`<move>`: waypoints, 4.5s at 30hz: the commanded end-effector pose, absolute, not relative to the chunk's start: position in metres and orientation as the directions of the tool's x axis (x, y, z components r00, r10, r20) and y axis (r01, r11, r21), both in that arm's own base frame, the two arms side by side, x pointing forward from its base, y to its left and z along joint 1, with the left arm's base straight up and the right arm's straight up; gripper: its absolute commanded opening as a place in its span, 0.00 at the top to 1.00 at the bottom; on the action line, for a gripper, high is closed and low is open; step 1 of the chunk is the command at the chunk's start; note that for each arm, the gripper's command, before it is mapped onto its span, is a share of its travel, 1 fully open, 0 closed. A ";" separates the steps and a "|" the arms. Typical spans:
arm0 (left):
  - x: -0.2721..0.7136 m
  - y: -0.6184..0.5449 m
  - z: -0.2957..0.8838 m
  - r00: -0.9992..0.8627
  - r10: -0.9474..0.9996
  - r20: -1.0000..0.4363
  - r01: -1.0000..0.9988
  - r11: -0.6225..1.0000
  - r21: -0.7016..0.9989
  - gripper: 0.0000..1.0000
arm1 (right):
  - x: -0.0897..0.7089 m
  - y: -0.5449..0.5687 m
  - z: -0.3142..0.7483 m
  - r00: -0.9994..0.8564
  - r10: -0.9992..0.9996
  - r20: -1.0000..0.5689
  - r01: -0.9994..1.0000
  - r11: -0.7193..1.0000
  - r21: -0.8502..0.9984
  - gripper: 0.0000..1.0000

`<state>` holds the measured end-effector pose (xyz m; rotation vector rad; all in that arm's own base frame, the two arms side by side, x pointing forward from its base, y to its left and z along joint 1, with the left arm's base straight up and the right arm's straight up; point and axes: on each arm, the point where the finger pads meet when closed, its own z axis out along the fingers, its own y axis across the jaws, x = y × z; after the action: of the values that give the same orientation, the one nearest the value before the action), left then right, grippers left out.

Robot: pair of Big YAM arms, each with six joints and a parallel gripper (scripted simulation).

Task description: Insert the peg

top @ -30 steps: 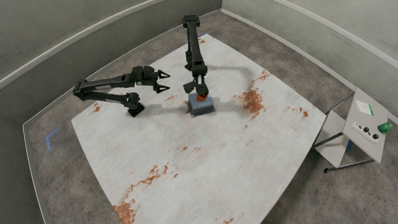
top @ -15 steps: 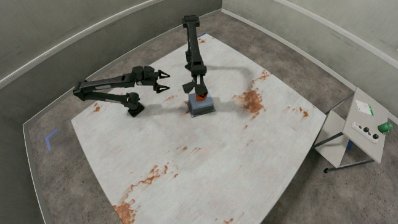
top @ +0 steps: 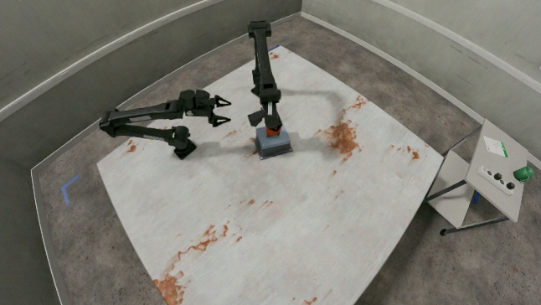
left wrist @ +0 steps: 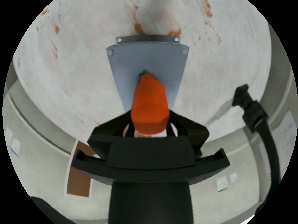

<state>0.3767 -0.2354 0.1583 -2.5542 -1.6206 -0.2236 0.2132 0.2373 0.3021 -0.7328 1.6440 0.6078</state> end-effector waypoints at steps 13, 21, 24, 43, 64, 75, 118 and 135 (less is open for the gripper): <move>0.395 -0.245 0.191 0.401 0.902 0.162 0.901 -0.420 0.106 0.60 | 0.214 0.238 0.324 -0.100 -0.111 -0.989 -0.744 0.668 0.000 0.00; 0.382 -0.240 0.174 0.416 0.894 0.170 0.900 -0.431 0.069 0.60 | 0.214 0.238 0.324 -0.100 -0.111 -0.989 -0.744 0.668 0.000 0.00; 0.388 -0.244 0.184 0.413 0.896 0.166 0.898 -0.430 0.088 0.60 | 0.214 0.238 0.324 -0.100 -0.111 -0.989 -0.744 0.668 0.000 0.00; 0.383 -0.243 0.155 0.424 0.888 0.178 0.901 -0.433 0.018 0.60 | 0.214 0.238 0.324 -0.100 -0.111 -0.989 -0.744 0.668 0.000 0.00; 0.377 -0.238 0.127 0.413 0.892 0.181 0.907 -0.420 -0.001 0.60 | 0.214 0.238 0.324 -0.100 -0.111 -0.989 -0.744 0.668 0.000 0.00; 0.377 -0.238 0.105 0.410 0.894 0.179 0.909 -0.416 -0.004 0.60 | 0.214 0.238 0.324 -0.100 -0.111 -0.989 -0.744 0.668 0.000 0.00; 0.376 -0.261 0.245 0.392 0.908 0.149 0.903 -0.411 0.126 0.00 | 0.214 0.238 0.324 -0.100 -0.111 -0.989 -0.744 0.668 0.000 0.00; 0.376 -0.258 0.231 0.408 0.896 0.174 0.908 -0.418 0.022 0.00 | 0.214 0.238 0.324 -0.100 -0.111 -0.989 -0.744 0.668 0.000 0.00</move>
<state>0.3617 -0.2512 0.2197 -2.5590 -1.6270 -0.2301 0.2132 0.2373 0.3020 -0.7329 1.6440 0.6078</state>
